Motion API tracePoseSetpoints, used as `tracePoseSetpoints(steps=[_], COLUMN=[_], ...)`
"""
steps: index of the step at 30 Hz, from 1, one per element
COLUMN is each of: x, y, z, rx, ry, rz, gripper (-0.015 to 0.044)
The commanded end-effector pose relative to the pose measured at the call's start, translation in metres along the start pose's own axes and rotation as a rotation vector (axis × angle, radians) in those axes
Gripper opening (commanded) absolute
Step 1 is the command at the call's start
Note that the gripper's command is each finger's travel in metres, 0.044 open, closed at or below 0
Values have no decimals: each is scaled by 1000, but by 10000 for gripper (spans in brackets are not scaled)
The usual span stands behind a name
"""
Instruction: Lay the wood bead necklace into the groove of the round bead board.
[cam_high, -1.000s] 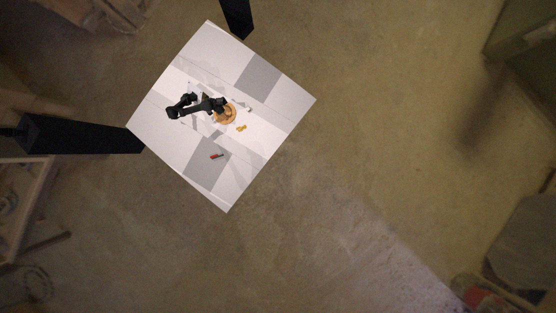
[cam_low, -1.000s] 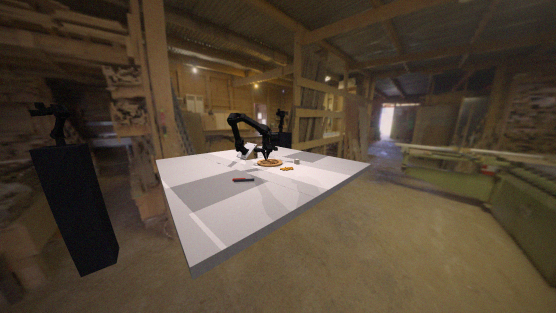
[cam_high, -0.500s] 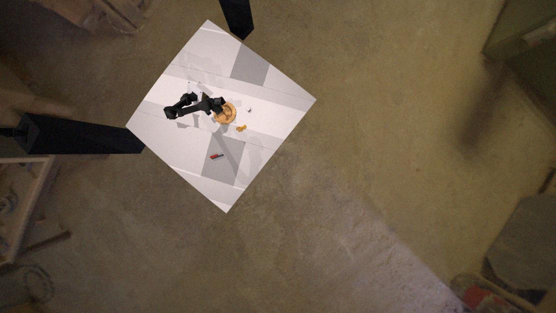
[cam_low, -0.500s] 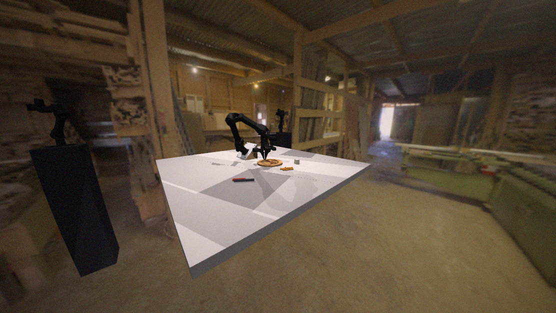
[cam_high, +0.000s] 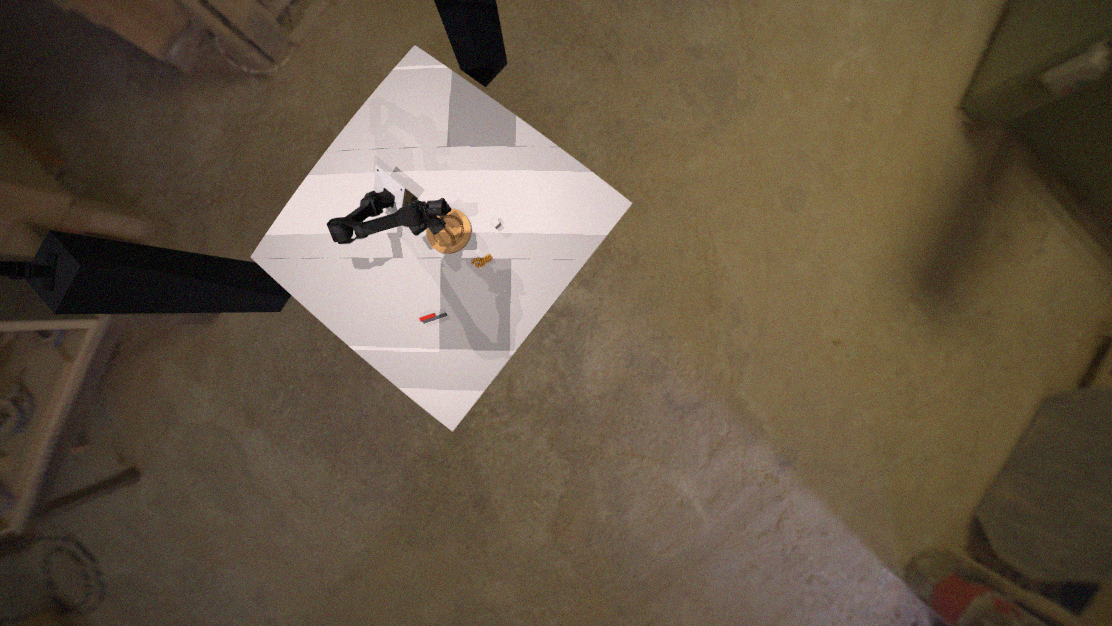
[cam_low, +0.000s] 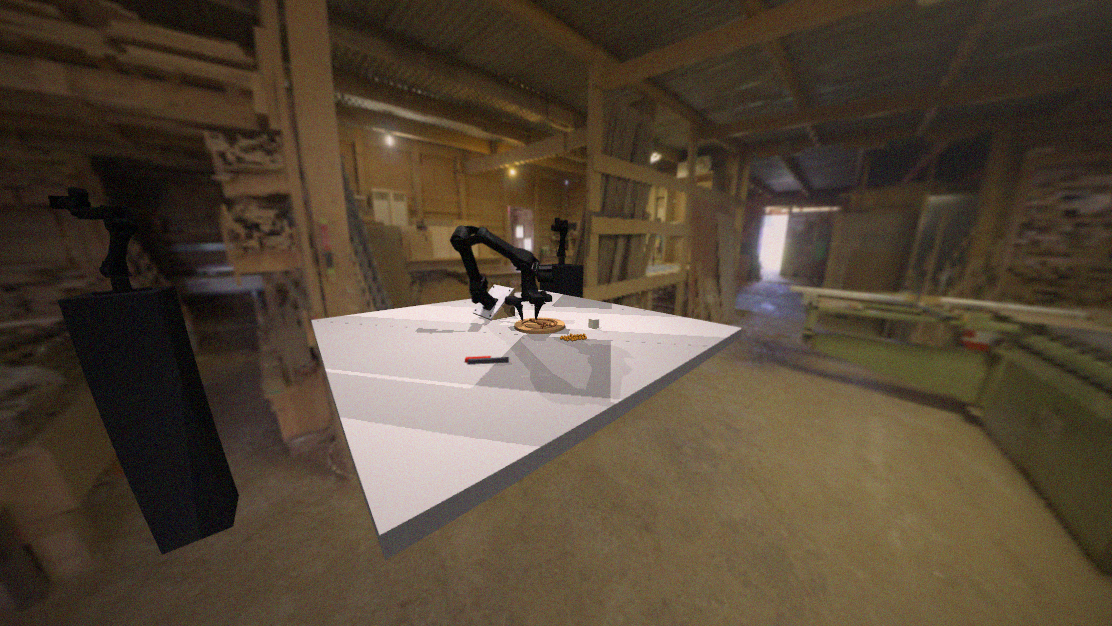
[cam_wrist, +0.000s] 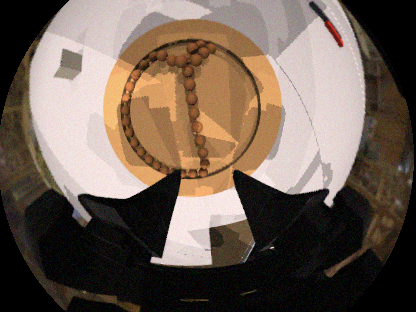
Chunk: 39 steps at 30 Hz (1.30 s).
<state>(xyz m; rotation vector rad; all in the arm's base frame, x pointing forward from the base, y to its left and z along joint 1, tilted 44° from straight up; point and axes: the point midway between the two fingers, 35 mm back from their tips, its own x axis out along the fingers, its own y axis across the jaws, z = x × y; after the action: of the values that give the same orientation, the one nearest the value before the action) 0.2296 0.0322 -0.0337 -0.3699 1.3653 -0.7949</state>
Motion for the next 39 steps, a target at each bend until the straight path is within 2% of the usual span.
tracePoseSetpoints(steps=[1, 4, 39], x=[-2, -2, -5], y=[0, -1, -1], z=[0, 0, 0], rx=[1, -2, -1], ry=[0, 1, 0], rz=[0, -3, -3], gripper=[368, 440, 440])
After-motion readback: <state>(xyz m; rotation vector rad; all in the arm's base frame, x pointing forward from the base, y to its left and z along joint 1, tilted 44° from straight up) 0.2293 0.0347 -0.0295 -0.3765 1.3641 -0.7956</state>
